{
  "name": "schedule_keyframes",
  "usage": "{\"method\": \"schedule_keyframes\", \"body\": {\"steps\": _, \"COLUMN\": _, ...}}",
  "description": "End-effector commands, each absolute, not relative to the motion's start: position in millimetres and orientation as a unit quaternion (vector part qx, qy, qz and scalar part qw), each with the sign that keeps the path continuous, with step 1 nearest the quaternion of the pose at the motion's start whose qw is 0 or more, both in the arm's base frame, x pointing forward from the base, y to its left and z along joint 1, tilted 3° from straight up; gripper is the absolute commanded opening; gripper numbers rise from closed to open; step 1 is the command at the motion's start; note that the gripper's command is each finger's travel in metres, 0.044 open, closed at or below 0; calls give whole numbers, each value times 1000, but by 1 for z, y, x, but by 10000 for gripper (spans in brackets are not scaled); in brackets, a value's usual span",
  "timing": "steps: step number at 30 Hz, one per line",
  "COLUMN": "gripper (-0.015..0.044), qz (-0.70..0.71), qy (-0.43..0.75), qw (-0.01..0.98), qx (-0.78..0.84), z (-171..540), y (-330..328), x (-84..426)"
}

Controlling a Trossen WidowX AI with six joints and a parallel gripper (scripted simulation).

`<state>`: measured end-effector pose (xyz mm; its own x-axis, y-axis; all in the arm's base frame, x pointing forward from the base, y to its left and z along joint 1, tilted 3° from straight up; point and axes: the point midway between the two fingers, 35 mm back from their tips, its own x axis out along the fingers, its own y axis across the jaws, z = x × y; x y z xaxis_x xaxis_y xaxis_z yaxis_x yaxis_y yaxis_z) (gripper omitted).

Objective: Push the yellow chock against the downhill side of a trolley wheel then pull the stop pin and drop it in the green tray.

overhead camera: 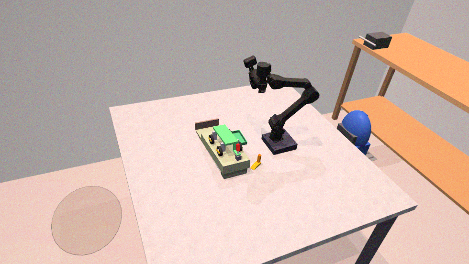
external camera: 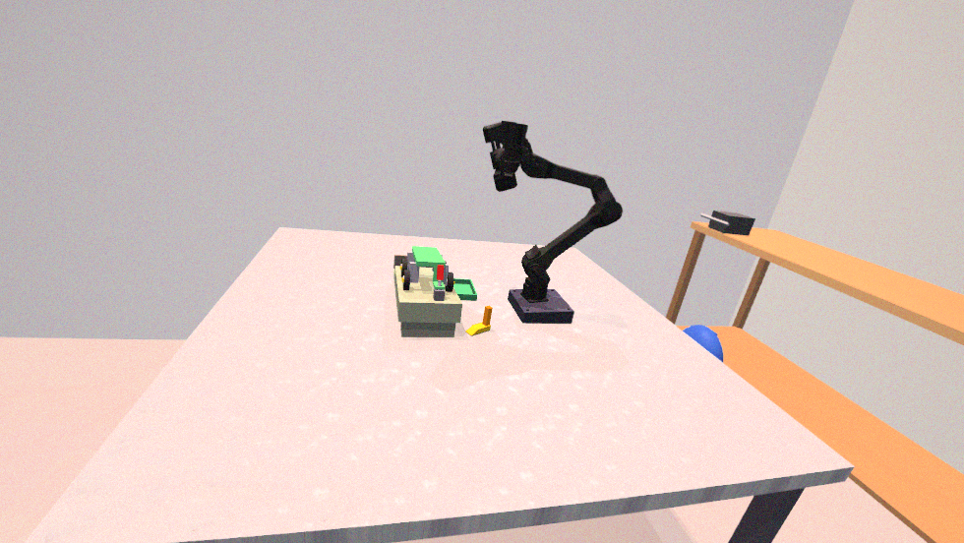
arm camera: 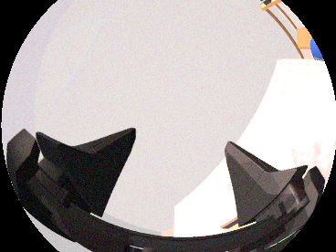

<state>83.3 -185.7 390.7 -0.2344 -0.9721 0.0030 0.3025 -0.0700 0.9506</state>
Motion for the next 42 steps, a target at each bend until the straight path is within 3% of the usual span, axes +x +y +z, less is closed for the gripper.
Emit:
{"method": "schedule_keyframes", "body": {"steps": 1, "gripper": 374, "qz": -636, "qy": -458, "qw": 505, "qx": 361, "z": 390, "y": -186, "x": 84}}
{"method": "schedule_keyframes", "body": {"steps": 8, "gripper": 190, "qz": -651, "qy": -274, "qw": 644, "qx": 294, "z": 375, "y": -182, "x": 135}}
{"method": "schedule_keyframes", "body": {"steps": 17, "gripper": 190, "qz": -571, "qy": 19, "qw": 812, "qx": 122, "z": 337, "y": -153, "x": 209}}
{"method": "schedule_keyframes", "body": {"steps": 25, "gripper": 190, "qz": -403, "qy": 243, "qw": 879, "qx": -77, "z": 293, "y": -107, "x": 256}}
{"method": "schedule_keyframes", "body": {"steps": 33, "gripper": 190, "qz": -172, "qy": 395, "qw": 859, "qx": -276, "z": 245, "y": -48, "x": 276}}
{"method": "schedule_keyframes", "body": {"steps": 42, "gripper": 190, "qz": 120, "qy": 469, "qw": 744, "qx": -461, "z": 195, "y": 21, "x": 265}}
